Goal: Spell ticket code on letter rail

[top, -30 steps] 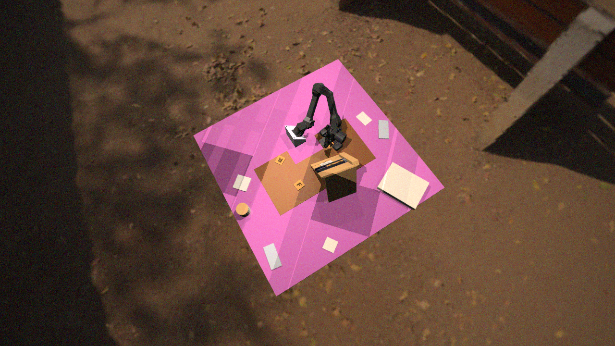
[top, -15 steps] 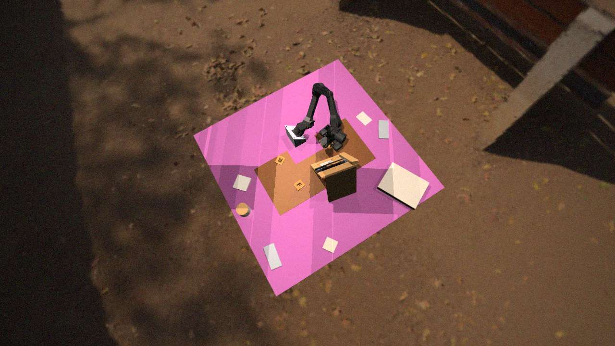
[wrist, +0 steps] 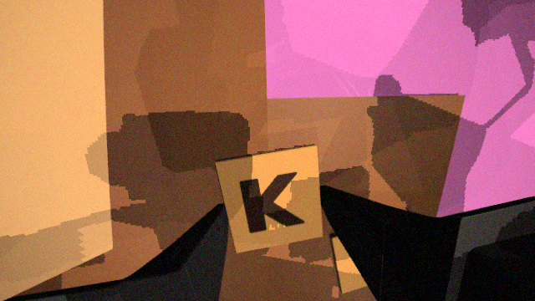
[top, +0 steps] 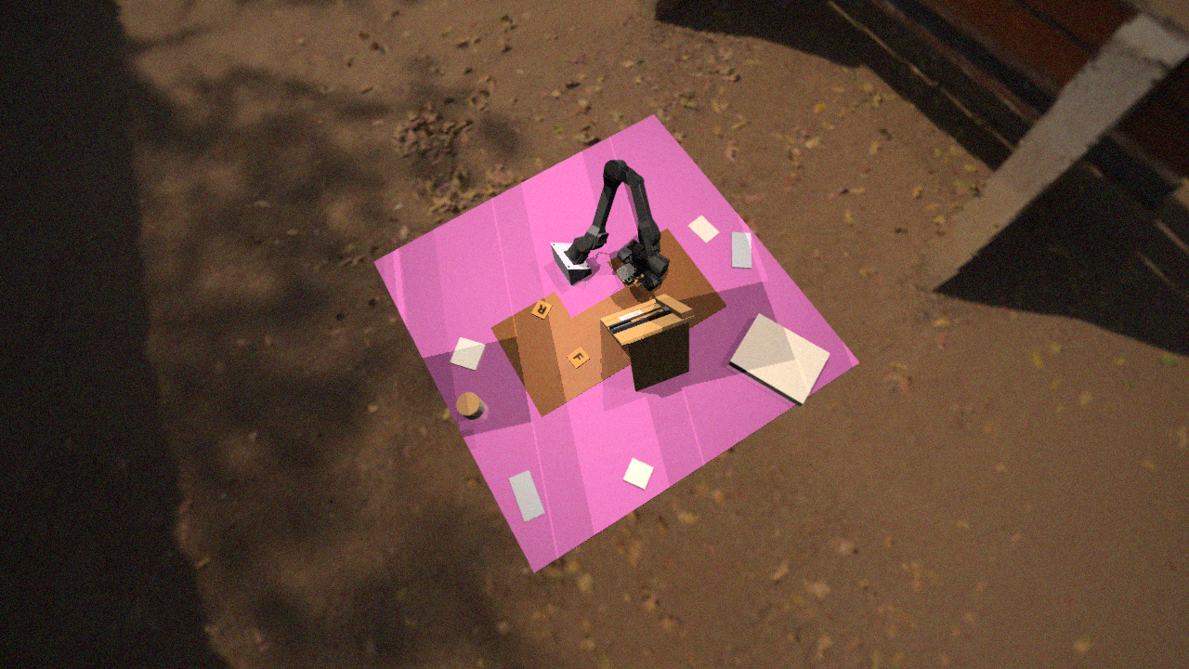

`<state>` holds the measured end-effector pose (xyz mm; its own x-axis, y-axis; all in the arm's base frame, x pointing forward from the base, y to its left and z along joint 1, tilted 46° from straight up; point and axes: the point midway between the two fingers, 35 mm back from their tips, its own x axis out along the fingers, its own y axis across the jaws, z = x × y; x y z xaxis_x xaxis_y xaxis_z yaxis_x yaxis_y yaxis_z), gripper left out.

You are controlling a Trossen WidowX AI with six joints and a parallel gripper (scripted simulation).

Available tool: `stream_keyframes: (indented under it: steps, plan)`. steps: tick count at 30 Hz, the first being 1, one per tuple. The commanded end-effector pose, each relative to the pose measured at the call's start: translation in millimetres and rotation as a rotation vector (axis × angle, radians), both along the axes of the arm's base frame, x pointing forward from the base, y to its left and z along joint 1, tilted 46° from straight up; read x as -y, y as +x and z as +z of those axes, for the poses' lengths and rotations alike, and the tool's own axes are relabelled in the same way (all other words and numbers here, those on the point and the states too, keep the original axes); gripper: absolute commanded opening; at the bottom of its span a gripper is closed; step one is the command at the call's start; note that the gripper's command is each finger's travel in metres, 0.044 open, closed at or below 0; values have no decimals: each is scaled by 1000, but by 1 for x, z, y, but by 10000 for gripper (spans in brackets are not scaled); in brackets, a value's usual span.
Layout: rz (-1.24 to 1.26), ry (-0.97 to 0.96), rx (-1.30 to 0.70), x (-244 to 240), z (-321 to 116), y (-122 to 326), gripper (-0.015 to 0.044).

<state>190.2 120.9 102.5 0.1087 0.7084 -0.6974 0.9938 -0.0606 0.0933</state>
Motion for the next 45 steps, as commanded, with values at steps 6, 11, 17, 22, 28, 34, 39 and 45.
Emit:
stream_keyframes:
  steps: [6, 11, 17, 22, 28, 34, 39, 45]
  plan:
    - [2, 3, 3, 5, 4, -1, 0]
    - [2, 3, 3, 8, 6, -1, 0]
    - [2, 2, 3, 11, 8, -2, 0]
    - [2, 2, 3, 14, 9, -3, 0]
    - [2, 2, 2, 17, 12, -3, 0]
    - [1, -4, 7, 19, 11, -3, 0]
    - [12, -33, 100, 33, 9, 10, 0]
    - [32, -89, 242, 58, 6, 28, 0]
